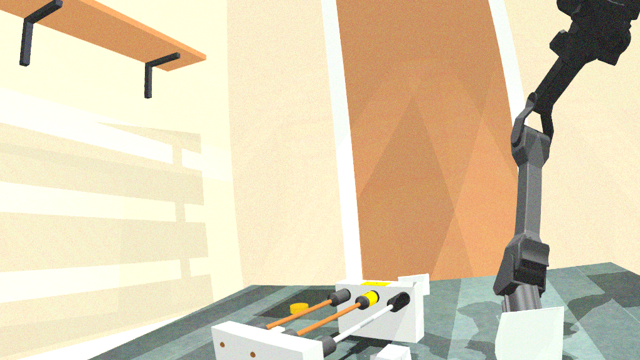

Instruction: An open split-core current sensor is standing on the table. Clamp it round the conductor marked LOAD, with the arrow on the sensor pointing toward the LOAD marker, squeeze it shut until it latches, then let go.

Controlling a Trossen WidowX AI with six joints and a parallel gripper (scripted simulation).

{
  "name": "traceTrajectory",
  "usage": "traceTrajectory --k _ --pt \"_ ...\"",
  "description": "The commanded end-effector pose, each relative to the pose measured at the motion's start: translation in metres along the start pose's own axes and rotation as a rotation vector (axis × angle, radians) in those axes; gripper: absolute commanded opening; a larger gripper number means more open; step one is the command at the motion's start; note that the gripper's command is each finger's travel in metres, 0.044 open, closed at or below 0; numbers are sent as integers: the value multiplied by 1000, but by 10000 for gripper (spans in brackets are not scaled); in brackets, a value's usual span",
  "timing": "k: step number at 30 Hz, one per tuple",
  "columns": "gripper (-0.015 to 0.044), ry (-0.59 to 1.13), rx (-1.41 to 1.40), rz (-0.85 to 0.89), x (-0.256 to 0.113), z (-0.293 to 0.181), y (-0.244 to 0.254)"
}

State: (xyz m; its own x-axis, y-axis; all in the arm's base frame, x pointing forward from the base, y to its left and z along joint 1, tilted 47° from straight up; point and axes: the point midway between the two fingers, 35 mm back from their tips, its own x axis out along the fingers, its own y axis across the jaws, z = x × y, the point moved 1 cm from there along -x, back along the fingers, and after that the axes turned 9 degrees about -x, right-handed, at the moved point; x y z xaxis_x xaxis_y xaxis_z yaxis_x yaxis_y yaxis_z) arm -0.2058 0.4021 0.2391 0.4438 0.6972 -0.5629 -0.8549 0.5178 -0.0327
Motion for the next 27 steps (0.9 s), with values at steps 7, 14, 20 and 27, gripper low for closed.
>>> traceTrajectory --k 7,14,20,27 --pt "184 38 108 -75 58 46 -68" --pt "368 33 286 -146 105 94 -179" --pt "440 -23 400 -210 121 117 -282" --pt "440 -139 460 -323 111 121 -410"
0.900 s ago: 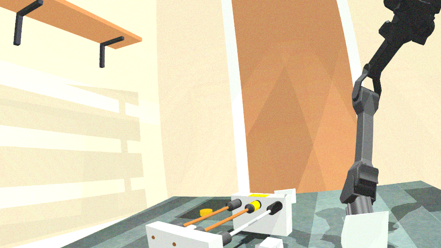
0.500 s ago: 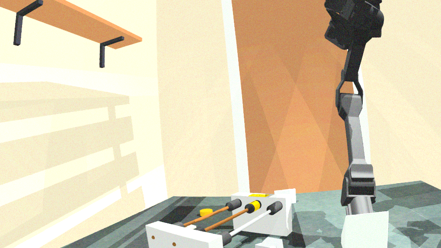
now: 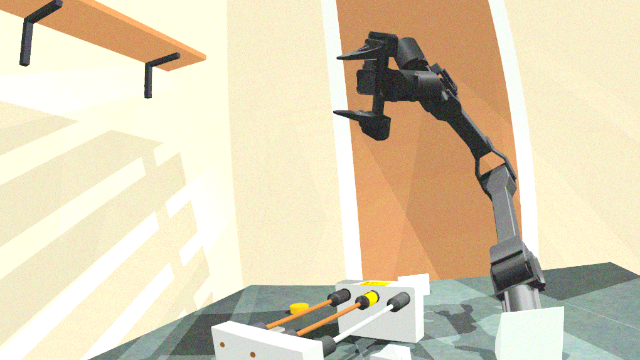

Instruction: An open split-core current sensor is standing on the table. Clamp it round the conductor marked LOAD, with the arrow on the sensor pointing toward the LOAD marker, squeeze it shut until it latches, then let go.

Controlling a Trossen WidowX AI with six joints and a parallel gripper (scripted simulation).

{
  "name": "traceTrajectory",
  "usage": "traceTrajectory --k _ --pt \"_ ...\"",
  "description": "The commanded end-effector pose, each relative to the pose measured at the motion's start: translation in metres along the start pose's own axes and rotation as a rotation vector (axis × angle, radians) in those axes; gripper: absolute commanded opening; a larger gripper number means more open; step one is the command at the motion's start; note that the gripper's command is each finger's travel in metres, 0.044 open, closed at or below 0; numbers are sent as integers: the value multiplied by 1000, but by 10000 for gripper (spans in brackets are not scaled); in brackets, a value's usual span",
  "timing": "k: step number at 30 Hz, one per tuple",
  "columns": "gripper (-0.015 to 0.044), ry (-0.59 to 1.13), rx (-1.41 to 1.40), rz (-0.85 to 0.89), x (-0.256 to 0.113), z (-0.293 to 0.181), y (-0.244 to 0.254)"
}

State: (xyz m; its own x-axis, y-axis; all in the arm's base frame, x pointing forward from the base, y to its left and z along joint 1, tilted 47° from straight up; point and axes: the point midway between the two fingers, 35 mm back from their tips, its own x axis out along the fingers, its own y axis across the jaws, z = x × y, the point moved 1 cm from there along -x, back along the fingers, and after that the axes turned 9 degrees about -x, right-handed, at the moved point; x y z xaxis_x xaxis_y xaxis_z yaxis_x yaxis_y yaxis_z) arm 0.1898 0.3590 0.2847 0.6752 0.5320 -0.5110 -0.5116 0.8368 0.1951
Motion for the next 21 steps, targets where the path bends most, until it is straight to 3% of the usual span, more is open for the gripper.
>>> traceTrajectory --k 1,10,21 --pt "440 -79 24 -48 5 27 -61" --pt "440 -306 14 -226 -22 63 -207" --pt "440 -563 -162 -577 -117 52 -340"
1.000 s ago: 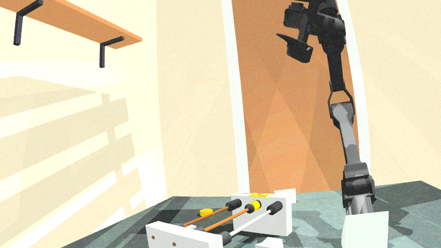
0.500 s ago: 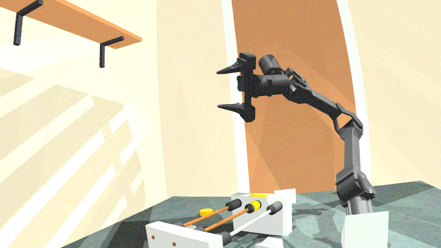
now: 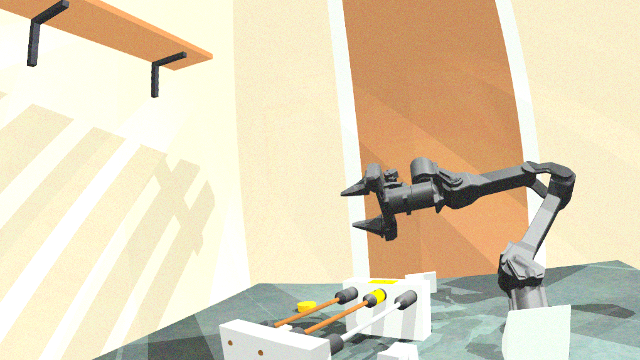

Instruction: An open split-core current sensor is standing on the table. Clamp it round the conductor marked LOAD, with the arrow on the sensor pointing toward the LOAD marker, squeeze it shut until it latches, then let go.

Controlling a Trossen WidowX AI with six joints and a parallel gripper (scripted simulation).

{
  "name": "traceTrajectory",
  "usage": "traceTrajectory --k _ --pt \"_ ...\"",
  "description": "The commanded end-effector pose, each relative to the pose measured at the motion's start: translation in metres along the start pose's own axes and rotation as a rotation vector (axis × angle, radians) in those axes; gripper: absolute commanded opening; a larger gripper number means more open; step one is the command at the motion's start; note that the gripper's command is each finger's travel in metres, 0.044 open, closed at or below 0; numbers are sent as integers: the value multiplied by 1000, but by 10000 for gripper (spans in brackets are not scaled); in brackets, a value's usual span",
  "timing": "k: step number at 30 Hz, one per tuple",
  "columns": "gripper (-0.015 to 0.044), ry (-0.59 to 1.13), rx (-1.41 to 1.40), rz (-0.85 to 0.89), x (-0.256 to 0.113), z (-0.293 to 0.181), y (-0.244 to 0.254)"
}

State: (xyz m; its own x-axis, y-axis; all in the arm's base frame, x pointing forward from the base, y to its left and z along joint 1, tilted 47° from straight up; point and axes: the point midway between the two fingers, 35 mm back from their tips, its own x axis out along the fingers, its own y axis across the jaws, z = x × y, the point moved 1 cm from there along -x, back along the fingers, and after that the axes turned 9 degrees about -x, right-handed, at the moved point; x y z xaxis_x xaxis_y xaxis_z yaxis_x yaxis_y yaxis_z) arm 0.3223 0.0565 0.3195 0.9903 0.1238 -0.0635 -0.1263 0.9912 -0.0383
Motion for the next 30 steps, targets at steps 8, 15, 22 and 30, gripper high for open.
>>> traceTrajectory --k 8,15,22,30 --pt "440 -94 -112 -135 -23 -2 -54" --pt "440 304 100 -205 1 -59 -25" --pt "440 720 47 -480 -22 -115 6" --pt "440 863 -411 -715 -63 -126 23"
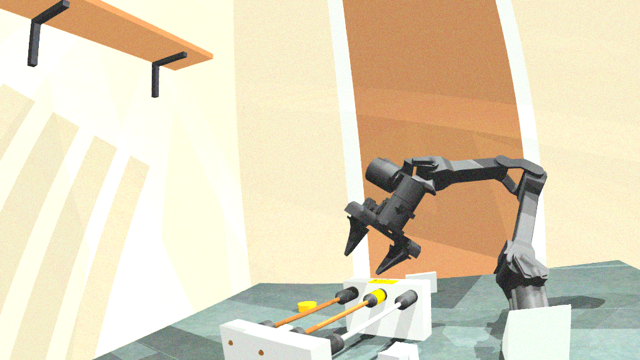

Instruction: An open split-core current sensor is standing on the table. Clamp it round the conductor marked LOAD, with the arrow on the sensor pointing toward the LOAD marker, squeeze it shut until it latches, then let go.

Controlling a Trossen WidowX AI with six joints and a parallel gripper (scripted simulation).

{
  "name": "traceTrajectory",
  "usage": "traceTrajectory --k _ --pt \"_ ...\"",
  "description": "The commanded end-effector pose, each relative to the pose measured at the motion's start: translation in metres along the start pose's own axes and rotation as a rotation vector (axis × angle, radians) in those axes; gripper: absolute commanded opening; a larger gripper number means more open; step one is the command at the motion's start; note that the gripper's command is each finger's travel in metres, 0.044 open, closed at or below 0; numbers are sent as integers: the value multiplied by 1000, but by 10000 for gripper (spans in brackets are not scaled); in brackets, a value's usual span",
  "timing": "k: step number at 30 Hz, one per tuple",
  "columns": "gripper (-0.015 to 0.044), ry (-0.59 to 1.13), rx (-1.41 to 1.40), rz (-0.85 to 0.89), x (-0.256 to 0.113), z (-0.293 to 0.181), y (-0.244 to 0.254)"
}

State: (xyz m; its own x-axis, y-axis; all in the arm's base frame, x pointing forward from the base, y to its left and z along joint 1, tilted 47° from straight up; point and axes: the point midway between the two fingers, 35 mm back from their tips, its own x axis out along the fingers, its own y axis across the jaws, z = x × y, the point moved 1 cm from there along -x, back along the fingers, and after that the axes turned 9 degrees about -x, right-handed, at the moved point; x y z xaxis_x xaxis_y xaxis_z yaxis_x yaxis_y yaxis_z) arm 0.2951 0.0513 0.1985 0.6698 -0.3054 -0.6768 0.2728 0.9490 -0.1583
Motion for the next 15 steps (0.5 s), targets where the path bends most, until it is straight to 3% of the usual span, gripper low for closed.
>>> traceTrajectory --k 1,15 --pt "440 66 -370 -459 -37 -35 0" --pt "440 64 -426 -495 -42 -35 -2"
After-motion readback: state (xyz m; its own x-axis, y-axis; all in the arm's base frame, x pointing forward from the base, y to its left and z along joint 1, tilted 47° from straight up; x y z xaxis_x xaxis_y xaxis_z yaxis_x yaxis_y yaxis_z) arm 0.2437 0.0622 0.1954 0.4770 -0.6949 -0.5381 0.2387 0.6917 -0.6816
